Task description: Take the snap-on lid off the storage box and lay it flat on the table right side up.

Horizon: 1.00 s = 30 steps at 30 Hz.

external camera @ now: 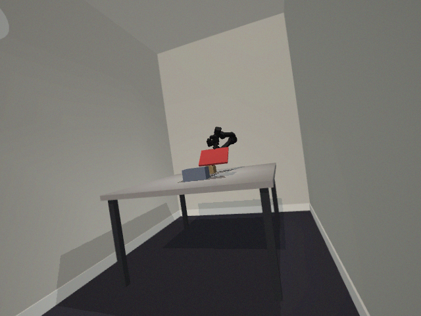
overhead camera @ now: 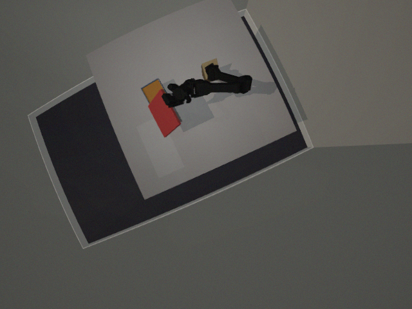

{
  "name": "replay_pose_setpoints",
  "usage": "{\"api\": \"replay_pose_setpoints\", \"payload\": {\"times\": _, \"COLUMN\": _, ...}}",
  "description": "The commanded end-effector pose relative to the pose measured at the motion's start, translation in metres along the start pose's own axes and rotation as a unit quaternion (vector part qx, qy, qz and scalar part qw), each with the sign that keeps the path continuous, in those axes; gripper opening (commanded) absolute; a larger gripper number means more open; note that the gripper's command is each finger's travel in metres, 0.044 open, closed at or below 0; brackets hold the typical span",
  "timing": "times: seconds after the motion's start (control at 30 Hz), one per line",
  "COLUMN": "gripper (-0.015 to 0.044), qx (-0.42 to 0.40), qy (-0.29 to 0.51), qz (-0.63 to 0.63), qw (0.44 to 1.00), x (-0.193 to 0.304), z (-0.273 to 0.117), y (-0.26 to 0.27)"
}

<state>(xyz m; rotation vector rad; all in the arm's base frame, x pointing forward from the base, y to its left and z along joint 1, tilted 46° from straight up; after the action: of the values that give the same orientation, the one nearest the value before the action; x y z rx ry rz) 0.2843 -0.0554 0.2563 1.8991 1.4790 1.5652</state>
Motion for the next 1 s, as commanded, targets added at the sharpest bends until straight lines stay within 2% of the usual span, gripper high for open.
{"api": "replay_pose_setpoints", "payload": {"times": 0.0, "gripper": 0.0000, "qx": -0.007, "qy": -0.003, "qz": -0.003, "qw": 1.000, "x": 0.011, "z": -0.003, "y": 0.005}}
{"api": "replay_pose_setpoints", "payload": {"times": 0.97, "gripper": 0.0000, "qx": -0.007, "qy": -0.003, "qz": -0.002, "qw": 1.000, "x": 0.069, "z": -0.009, "y": 0.012}}
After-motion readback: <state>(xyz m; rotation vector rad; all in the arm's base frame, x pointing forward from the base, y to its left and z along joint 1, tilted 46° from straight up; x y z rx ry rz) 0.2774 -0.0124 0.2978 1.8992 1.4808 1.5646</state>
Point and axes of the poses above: the point midway between the two fingers, 35 mm back from their tips, its own z axis out along the fingers, its own y axis across the jaws, x = y × z, the point moved 4 cm from there along -z, back along the fingers, and after that the axes turned 12 degrees about -z, right-handed, at the moved point
